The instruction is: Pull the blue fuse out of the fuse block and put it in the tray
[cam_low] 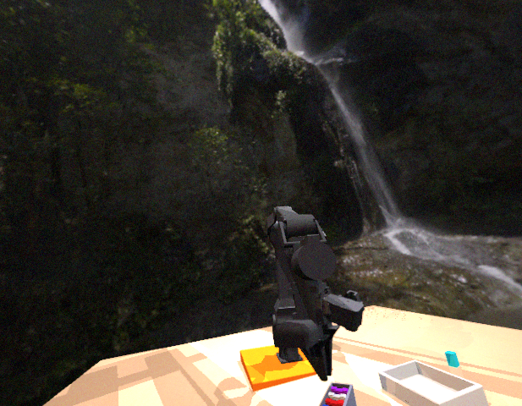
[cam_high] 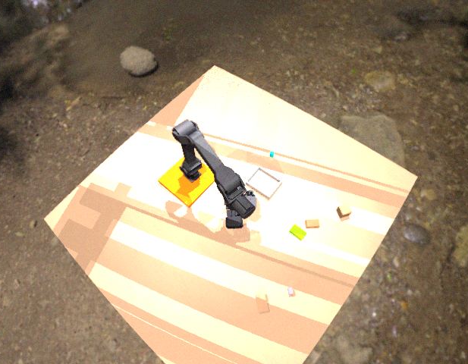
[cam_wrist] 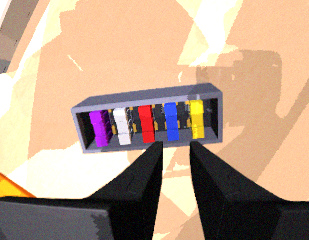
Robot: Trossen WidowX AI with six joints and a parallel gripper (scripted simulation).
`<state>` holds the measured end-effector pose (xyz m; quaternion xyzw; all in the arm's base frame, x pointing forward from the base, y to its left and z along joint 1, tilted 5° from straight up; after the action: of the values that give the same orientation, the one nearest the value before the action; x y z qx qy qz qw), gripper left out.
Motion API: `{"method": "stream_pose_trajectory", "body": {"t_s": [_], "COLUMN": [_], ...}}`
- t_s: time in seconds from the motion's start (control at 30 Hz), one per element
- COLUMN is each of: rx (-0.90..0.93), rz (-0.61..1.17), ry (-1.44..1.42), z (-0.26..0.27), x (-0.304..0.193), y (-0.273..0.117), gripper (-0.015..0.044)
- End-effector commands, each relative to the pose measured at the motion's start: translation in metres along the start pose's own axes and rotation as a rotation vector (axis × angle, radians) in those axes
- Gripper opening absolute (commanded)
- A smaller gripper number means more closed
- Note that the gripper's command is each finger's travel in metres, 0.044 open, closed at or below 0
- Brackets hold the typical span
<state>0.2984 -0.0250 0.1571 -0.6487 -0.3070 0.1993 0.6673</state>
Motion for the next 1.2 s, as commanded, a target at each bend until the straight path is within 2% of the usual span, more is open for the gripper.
{"method": "stream_pose_trajectory", "body": {"t_s": [0.0, 1.17], "rx": [0.009, 0.009], "rz": [0.046, 0.046], "ry": [-0.095, -0.095], "z": [0.004, 0.002], "x": [0.000, 0.000], "y": [0.007, 0.034], "gripper": [0.0073, 0.0073]}}
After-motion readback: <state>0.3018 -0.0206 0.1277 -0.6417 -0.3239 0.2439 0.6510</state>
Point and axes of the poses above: the point midway between the two fingers, 35 mm back from their tips, its own y axis out along the fingers, its own z axis across the jaws, x = y × z, the point moved 3 cm from there along -y, back along the fingers, and after that the axes turned 2 degrees about y, right-handed, at the moved point
